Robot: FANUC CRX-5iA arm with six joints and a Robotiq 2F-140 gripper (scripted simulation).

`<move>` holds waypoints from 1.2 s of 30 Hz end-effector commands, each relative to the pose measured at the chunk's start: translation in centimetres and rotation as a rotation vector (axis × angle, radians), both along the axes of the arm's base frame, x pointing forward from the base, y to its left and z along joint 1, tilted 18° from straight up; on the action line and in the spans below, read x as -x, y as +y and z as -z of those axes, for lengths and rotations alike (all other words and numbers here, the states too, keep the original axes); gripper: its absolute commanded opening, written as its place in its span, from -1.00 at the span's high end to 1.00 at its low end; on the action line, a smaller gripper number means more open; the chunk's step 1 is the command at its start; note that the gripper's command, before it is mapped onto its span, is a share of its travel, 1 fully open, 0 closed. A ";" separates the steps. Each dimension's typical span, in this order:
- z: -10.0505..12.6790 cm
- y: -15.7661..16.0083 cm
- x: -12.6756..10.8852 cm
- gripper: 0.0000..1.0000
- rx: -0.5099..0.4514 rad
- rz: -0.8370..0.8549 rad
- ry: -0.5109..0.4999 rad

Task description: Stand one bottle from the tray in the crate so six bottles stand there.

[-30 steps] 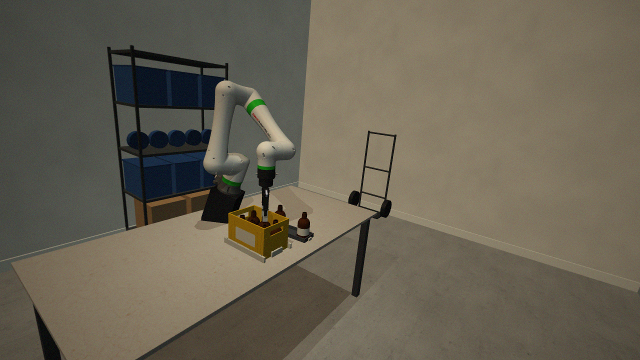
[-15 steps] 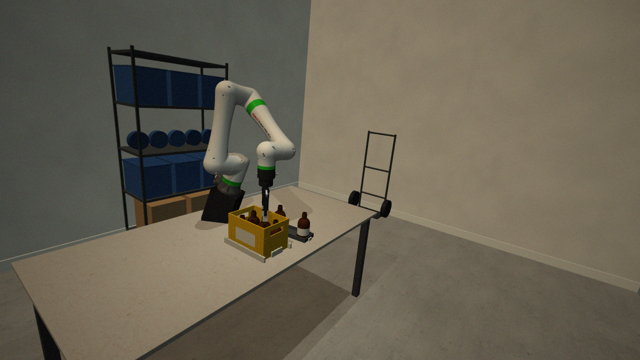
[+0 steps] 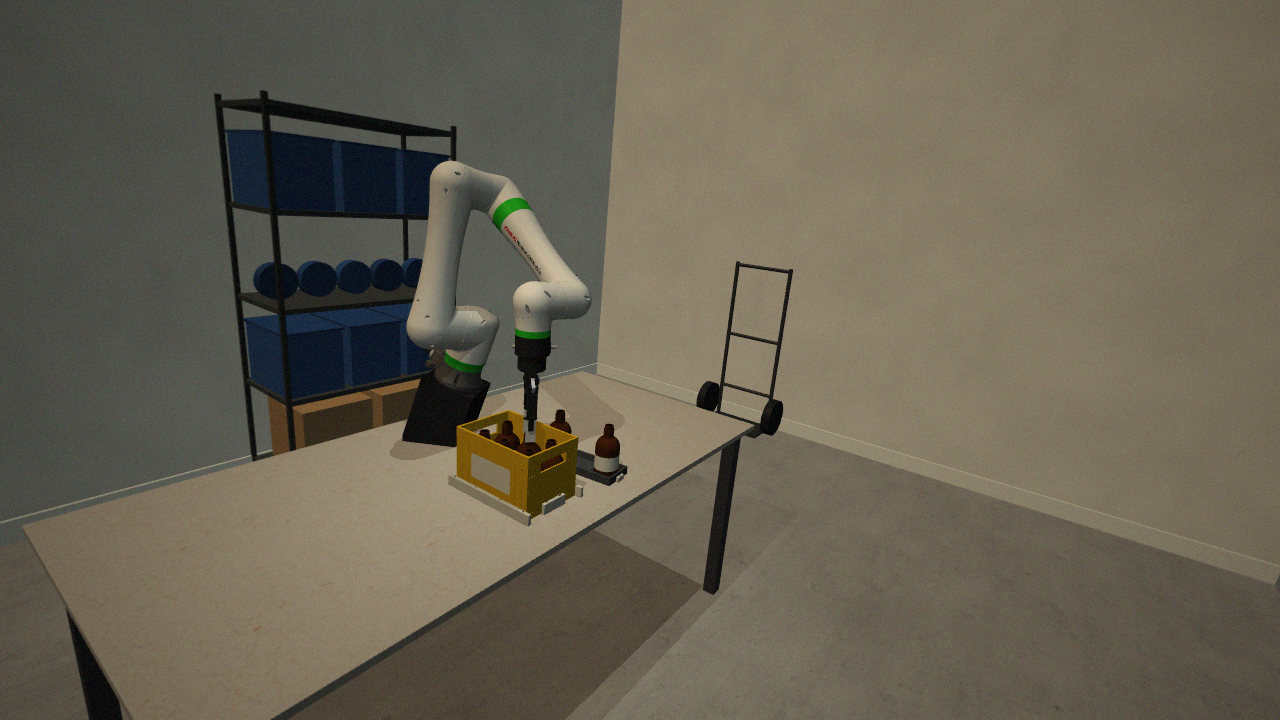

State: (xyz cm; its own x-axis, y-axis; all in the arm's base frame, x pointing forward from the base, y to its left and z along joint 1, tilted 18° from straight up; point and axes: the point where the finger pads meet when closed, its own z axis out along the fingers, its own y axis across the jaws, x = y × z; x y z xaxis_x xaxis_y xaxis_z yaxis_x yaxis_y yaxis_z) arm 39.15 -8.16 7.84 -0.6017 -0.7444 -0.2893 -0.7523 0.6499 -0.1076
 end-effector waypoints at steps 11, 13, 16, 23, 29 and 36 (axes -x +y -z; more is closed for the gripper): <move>-1.5 -0.3 0.4 0.24 0.000 0.000 0.000; -2.0 -0.3 0.5 0.24 0.000 0.000 0.000; -2.6 -0.4 0.7 0.24 0.000 0.000 0.000; -4.4 -0.7 1.2 0.24 0.000 0.000 0.000; -5.3 -0.9 1.5 0.24 0.000 0.000 0.000; -6.7 -1.1 1.9 0.24 0.000 0.000 0.000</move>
State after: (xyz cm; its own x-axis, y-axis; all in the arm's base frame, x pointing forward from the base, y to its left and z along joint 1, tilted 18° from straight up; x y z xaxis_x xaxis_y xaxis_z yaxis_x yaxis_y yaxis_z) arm 37.35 -9.19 14.21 -0.6017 -0.7445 -0.2893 -0.7523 0.6499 -0.1076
